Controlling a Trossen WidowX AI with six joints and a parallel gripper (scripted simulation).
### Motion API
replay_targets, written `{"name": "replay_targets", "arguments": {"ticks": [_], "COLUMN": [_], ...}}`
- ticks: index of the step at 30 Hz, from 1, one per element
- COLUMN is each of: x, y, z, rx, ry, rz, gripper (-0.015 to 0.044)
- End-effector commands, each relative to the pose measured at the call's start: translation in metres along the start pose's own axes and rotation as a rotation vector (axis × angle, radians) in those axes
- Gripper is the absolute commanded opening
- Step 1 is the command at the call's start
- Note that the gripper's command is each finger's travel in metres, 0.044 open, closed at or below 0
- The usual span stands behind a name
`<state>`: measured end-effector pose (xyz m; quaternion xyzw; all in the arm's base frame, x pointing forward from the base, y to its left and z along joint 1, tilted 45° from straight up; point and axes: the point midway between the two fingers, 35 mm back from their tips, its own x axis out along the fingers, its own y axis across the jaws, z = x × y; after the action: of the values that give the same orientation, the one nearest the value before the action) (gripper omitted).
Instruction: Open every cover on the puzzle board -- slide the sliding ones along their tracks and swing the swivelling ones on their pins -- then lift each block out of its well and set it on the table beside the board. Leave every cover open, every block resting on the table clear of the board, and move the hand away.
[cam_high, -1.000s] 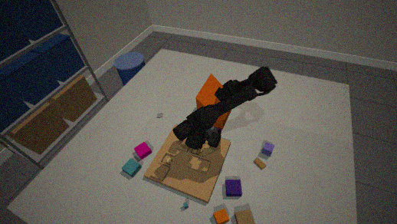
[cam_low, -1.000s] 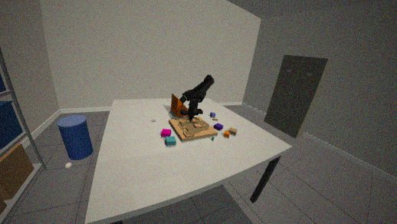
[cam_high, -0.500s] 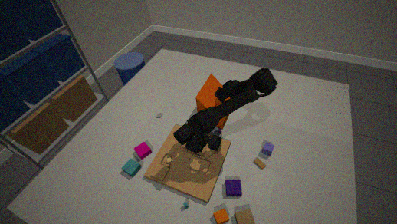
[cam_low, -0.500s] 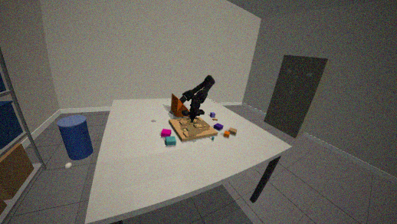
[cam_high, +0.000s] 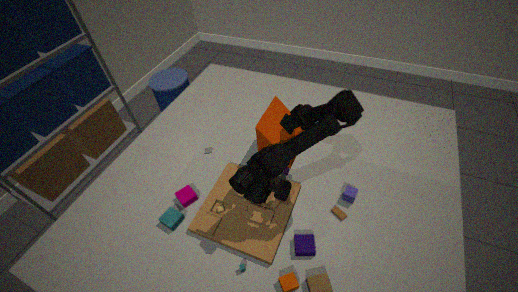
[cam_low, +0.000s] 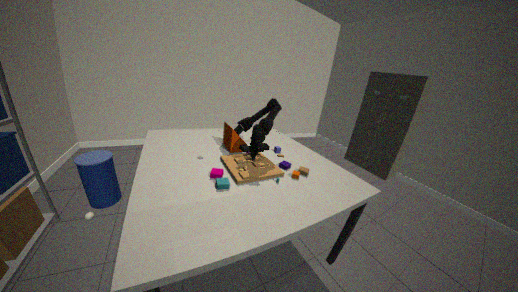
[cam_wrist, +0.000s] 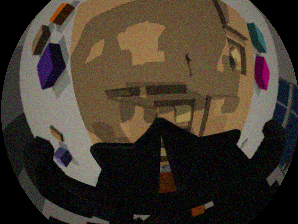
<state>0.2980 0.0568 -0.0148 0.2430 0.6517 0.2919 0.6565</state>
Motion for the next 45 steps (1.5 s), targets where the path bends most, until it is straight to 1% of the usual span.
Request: {"name": "replay_targets", "arguments": {"ticks": [1, 19, 45], "x": [0.0, -0.001, -0.034], "y": [0.004, 0.02, 0.02], "z": [0.003, 0.014, 0.016], "rx": [0.0, 0.0, 0.0], "ry": [-0.003, -0.003, -0.003], "rz": [0.005, 0.006, 0.003], "gripper": [0.0, 0.0, 0.0]}}
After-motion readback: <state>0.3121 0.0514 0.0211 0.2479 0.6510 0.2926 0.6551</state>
